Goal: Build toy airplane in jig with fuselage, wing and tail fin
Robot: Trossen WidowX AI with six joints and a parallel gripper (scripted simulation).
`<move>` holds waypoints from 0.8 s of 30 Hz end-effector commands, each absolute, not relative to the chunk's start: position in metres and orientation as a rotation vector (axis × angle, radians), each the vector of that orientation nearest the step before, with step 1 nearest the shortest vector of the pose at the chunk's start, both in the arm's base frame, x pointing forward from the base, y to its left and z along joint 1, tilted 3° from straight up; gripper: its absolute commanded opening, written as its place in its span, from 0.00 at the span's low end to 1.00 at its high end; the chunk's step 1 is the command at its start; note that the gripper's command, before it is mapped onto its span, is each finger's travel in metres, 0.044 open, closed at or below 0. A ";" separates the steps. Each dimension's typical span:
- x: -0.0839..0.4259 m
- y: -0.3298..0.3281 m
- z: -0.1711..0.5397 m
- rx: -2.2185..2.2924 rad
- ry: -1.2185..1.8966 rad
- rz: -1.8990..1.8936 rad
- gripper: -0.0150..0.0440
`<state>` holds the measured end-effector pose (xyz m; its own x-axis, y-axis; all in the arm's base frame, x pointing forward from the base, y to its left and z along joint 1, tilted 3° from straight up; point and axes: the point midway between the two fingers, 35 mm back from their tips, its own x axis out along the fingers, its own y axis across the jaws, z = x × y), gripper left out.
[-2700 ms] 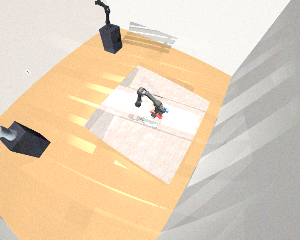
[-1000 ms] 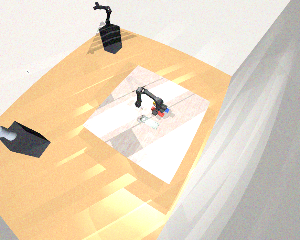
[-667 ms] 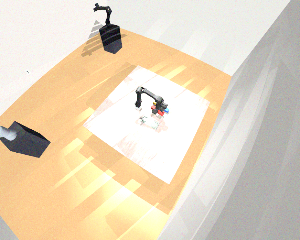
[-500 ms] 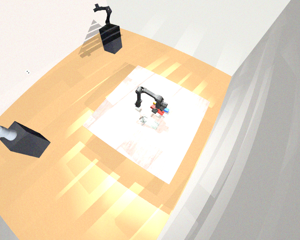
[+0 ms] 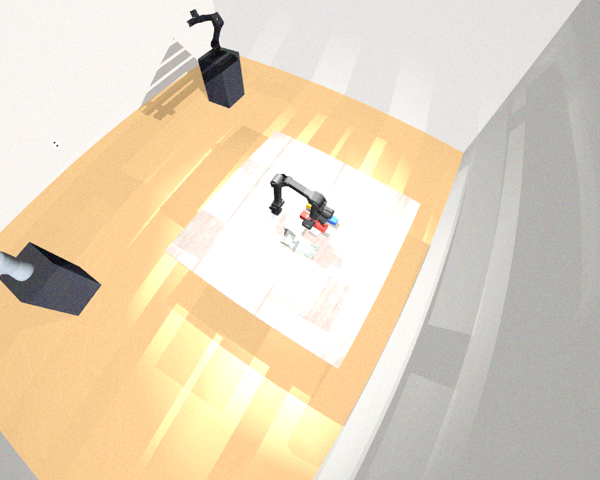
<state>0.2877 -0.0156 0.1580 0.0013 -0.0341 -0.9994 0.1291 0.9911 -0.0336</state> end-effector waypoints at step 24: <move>0.285 -0.095 0.121 0.018 1.569 -0.083 0.25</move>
<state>0.2872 -0.0860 0.1252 0.0009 -0.0380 -0.9993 0.0728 0.9966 -0.0379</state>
